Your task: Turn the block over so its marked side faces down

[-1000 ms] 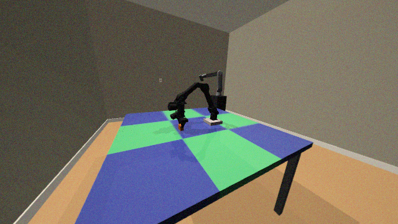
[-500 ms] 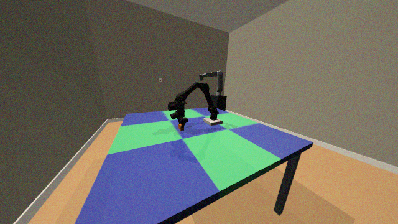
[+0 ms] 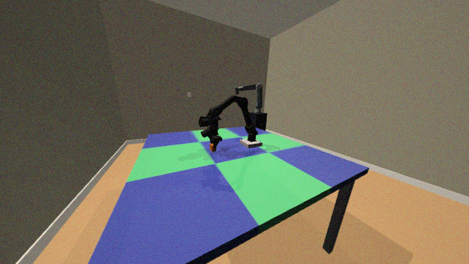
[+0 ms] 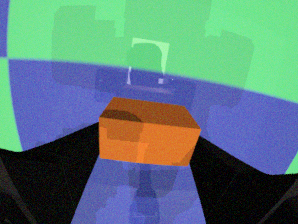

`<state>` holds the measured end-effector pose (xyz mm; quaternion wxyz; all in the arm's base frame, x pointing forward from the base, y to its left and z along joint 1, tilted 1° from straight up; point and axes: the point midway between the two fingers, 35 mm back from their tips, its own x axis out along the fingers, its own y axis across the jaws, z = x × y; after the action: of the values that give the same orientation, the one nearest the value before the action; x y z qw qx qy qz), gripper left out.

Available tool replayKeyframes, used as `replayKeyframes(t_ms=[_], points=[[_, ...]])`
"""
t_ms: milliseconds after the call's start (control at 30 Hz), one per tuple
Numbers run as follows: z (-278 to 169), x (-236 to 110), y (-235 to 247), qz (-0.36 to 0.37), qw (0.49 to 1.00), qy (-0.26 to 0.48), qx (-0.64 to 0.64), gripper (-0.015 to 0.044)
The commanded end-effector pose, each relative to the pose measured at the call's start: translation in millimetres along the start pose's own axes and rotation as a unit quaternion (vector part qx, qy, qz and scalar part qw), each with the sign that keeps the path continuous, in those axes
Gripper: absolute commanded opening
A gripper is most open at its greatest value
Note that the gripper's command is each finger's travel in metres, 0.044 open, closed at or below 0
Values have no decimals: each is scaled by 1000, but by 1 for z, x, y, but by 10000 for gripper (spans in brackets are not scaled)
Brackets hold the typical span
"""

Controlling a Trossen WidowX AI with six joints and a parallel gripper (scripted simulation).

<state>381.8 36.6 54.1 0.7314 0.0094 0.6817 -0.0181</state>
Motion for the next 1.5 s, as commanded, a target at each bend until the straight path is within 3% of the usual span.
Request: replayKeyframes(t_ms=[0, 967, 1200, 1467], points=[[2, -2, 0, -1, 1000, -30, -2, 0], [-5, 4, 0, 0, 971, -239, 0, 0], [-6, 4, -1, 0, 968, -250, 0, 0], [4, 22, 2, 0, 953, -302, -3, 0]])
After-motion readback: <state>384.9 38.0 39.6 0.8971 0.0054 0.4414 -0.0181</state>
